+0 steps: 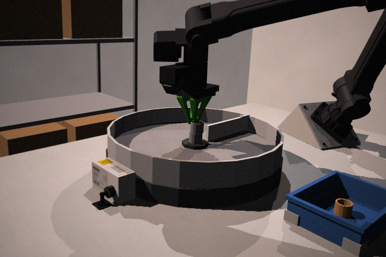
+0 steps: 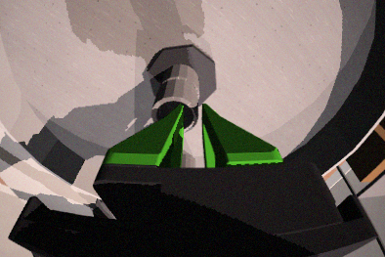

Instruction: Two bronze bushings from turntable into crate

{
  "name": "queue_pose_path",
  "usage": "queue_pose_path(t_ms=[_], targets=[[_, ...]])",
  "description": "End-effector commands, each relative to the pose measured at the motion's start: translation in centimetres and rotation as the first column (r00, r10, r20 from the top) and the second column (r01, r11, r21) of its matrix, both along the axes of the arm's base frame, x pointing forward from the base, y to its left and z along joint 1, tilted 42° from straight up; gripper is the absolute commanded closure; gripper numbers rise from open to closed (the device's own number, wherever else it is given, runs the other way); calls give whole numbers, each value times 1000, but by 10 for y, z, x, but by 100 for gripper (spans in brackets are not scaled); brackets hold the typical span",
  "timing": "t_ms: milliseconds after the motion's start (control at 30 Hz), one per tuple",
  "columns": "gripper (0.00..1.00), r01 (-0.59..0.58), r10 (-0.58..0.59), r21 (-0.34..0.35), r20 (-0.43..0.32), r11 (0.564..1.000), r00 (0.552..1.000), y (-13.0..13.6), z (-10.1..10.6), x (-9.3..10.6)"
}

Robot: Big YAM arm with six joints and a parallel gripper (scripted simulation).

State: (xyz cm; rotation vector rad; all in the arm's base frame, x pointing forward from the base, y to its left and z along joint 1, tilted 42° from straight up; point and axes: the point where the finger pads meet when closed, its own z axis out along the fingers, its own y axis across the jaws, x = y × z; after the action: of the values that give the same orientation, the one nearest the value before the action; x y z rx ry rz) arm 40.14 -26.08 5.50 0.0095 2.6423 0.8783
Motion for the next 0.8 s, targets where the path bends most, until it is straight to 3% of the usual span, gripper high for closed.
queue_pose_path(t_ms=[0, 400, 533, 567, 600, 767], targets=[[86, 10, -8, -49, 45, 999, 999, -17, 28, 16], [86, 18, -15, -55, 52, 998, 999, -45, 55, -5], [86, 18, -16, -52, 49, 998, 999, -45, 53, -5], [86, -21, 22, -32, 32, 999, 999, -29, 41, 6], [86, -21, 22, -32, 31, 999, 999, -29, 41, 6], [86, 18, -16, -35, 34, 999, 999, -45, 41, -5]])
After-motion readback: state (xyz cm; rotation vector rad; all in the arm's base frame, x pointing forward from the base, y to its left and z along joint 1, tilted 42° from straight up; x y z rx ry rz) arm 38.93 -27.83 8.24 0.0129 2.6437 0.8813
